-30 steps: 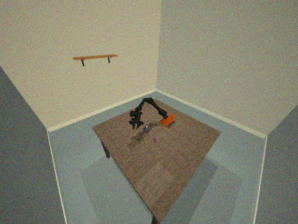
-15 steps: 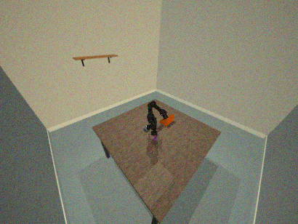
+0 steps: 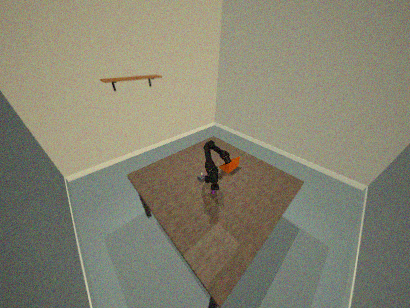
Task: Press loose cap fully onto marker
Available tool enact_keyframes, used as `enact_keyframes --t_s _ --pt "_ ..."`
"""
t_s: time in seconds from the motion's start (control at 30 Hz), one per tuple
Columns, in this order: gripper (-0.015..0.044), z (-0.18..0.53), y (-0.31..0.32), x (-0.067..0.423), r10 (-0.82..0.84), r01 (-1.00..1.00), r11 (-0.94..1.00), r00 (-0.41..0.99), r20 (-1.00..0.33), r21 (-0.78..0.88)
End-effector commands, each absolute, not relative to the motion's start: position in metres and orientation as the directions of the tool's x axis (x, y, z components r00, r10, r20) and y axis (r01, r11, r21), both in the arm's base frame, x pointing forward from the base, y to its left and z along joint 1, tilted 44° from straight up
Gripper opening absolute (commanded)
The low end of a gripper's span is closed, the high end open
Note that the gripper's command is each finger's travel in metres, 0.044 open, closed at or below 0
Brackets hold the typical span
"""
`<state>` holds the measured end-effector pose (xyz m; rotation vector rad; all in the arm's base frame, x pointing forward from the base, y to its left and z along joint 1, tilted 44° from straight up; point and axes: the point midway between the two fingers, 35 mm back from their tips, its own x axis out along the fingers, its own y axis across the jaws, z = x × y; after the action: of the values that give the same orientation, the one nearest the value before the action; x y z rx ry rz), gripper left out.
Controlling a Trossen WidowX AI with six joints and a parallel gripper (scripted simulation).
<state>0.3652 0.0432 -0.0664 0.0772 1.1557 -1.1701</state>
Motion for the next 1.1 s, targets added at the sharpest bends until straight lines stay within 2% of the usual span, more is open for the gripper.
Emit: enact_keyframes --t_s 0.0,1.07 --pt "0.0241 -0.073 0.035 0.364 -0.677 0.741 0.456 -0.070 -0.732 -0.493" --pt "0.0241 -0.108 0.002 0.361 -0.679 0.741 0.455 -0.070 -0.731 -0.494"
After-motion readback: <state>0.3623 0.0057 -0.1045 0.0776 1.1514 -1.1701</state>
